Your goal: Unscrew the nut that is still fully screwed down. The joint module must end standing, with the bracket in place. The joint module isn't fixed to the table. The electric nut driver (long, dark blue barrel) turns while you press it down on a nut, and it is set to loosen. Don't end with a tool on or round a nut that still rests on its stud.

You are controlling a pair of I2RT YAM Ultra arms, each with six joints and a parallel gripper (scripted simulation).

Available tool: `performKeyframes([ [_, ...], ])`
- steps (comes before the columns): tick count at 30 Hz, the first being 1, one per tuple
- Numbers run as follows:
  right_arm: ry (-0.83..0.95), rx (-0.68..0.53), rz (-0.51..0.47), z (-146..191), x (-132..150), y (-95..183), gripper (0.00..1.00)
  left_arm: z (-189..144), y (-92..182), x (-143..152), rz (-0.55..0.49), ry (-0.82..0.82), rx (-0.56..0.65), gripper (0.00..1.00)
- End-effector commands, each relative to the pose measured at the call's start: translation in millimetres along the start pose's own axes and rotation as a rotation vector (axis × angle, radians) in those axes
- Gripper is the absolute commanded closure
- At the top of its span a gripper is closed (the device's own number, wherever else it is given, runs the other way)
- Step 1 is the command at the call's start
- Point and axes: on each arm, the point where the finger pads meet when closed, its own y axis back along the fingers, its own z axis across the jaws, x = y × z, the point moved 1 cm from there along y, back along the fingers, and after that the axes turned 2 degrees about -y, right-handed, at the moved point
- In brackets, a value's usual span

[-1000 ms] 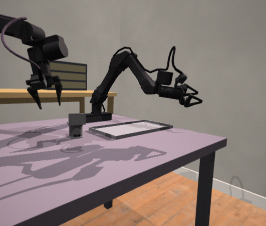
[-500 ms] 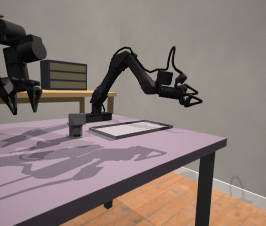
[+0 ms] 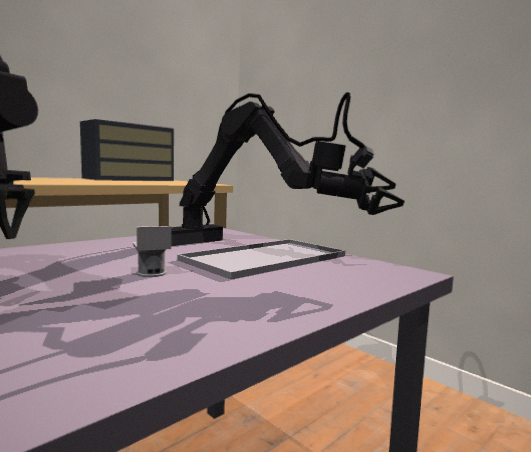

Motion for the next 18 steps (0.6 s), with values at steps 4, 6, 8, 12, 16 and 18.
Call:
performKeyframes([
  [4, -0.129, -0.06, -0.027, -7.7, -29.6, 17.5, 0.35, 2.6, 0.4, -5.8, -0.011, 0.008, -0.004, 0.0],
  [6, -0.111, -0.079, -0.029, -0.5, -24.5, 22.2, 0.35, 2.6, 0.4, -5.8, -0.011, 0.008, -0.004, 0.0],
  [8, -0.154, -0.031, -0.017, -21.1, -30.0, 9.8, 0.35, 2.6, 0.4, -5.8, -0.011, 0.008, -0.004, 0.0],
  [12, -0.255, 0.008, -0.026, -49.7, -44.6, 4.4, 0.35, 2.6, 0.4, -5.8, -0.011, 0.008, -0.004, 0.0],
  [16, -0.357, 0.023, -0.023, -72.8, -58.4, -1.1, 0.35, 2.6, 0.4, -5.8, -0.011, 0.008, -0.004, 0.0],
  [18, -0.407, 0.035, -0.021, -85.5, -64.9, -3.7, 0.35, 2.6, 0.4, -5.8, -0.011, 0.008, -0.004, 0.0],
])
